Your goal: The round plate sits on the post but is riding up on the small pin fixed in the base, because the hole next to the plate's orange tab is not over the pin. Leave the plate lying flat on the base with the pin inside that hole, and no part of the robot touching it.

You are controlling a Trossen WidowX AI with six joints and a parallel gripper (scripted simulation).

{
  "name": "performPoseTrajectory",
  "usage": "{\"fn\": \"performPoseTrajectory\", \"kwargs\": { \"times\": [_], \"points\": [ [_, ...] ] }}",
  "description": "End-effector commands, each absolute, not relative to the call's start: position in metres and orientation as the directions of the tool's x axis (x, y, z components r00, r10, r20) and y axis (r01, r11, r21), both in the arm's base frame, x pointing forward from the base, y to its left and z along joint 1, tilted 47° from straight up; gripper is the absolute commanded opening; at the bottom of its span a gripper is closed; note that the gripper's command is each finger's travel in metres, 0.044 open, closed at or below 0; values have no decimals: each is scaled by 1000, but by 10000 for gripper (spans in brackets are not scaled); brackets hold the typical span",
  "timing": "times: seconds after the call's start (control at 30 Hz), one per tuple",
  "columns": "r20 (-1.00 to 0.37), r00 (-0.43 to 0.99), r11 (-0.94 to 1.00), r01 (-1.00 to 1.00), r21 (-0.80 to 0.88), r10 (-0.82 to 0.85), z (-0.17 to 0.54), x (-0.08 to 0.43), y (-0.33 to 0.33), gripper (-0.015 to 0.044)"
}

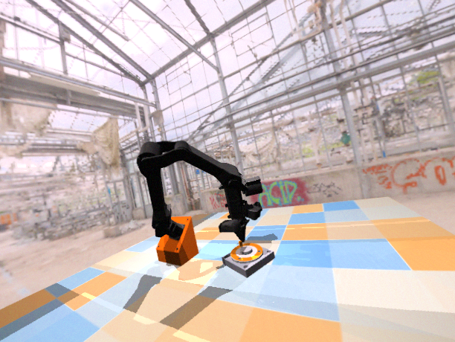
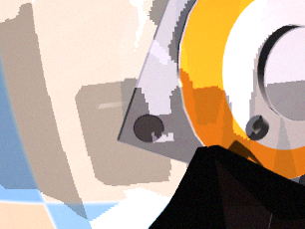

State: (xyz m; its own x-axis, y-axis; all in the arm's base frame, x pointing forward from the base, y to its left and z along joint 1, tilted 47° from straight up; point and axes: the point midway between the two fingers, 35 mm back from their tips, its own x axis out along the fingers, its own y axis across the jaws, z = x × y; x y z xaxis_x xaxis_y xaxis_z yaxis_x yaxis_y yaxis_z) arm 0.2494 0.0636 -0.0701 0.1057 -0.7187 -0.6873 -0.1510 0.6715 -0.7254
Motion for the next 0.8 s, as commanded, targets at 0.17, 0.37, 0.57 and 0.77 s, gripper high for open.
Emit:
{"fn": "performPoseTrajectory", "kwargs": {
  "times": [0.17,0.37,0.57,0.77],
  "points": [
    [-688,104,673,-148,-724,-718,-65,243,59,0],
    [-688,104,673,-148,-724,-718,-63,241,57,0],
    [-688,104,673,-148,-725,-718,-62,240,55,0],
    [-689,104,674,-149,-723,-717,-54,239,63,0]
  ]
}}
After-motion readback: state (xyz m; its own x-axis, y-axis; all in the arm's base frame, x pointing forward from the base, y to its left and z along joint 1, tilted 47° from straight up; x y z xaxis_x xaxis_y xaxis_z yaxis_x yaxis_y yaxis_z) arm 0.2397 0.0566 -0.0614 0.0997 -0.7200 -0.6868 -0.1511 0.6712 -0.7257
